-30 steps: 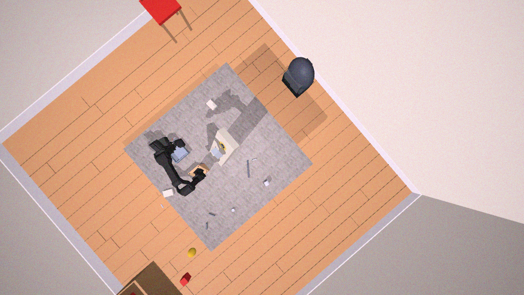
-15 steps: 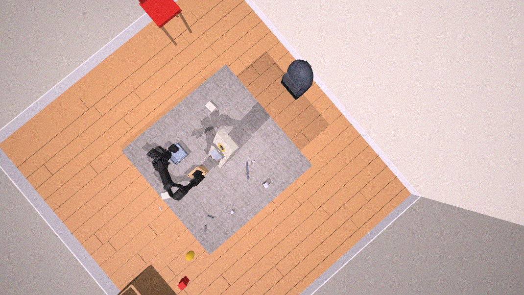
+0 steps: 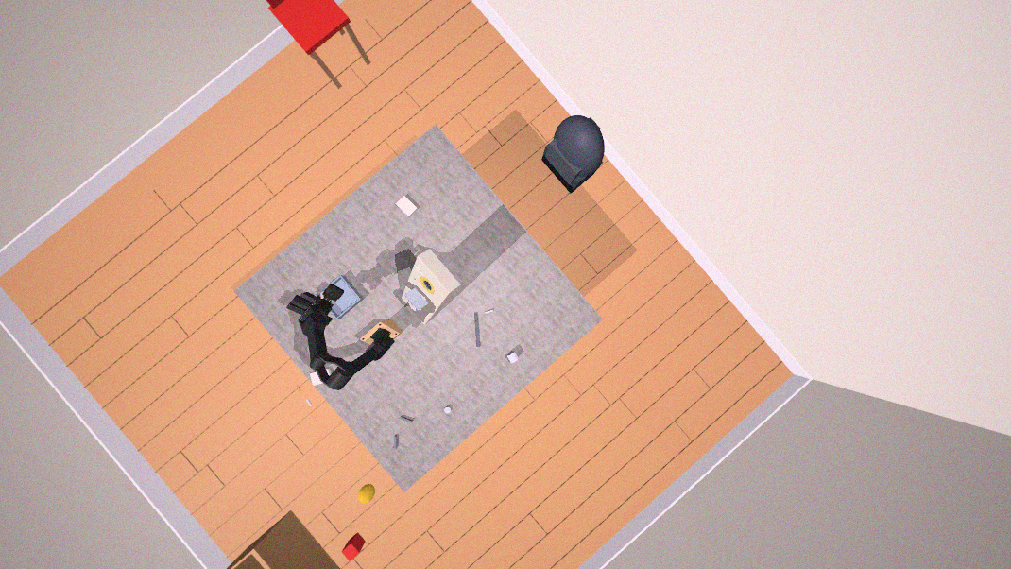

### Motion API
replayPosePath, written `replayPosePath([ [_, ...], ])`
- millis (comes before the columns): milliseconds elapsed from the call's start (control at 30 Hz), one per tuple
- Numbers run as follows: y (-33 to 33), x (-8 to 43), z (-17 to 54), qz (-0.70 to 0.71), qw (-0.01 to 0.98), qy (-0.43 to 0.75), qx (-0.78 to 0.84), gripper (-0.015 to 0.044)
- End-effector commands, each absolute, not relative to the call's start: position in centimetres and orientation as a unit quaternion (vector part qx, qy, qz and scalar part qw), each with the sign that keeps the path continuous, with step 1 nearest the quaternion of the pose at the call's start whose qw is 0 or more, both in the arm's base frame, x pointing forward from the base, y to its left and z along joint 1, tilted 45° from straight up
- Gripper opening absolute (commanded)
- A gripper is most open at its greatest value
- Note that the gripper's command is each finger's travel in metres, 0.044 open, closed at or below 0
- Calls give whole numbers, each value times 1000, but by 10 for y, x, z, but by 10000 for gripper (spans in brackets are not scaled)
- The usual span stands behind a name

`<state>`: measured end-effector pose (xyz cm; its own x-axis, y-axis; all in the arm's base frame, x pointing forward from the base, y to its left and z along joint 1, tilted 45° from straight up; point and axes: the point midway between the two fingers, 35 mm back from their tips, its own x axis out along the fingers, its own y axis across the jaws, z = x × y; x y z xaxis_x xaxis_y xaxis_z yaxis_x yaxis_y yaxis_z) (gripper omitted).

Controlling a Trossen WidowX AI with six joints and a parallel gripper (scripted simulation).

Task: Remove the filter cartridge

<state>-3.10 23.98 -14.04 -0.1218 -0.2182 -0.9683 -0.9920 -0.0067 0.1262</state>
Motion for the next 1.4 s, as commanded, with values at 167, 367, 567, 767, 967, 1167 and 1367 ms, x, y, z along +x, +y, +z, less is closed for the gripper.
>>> replayPosePath([
  [167,208,-38,-175,480,399,579,-525,0],
  [367,189,-39,-191,479,399,579,-525,0],
  [567,189,-38,-188,475,397,580,-530,105],
  [767,189,-38,-188,475,397,580,-530,263],
  [967,189,-38,-188,475,397,580,-530,420],
  [1167,208,-36,-172,475,397,579,-530,440],
  [1367,237,-31,-138,475,397,579,-530,440],
])
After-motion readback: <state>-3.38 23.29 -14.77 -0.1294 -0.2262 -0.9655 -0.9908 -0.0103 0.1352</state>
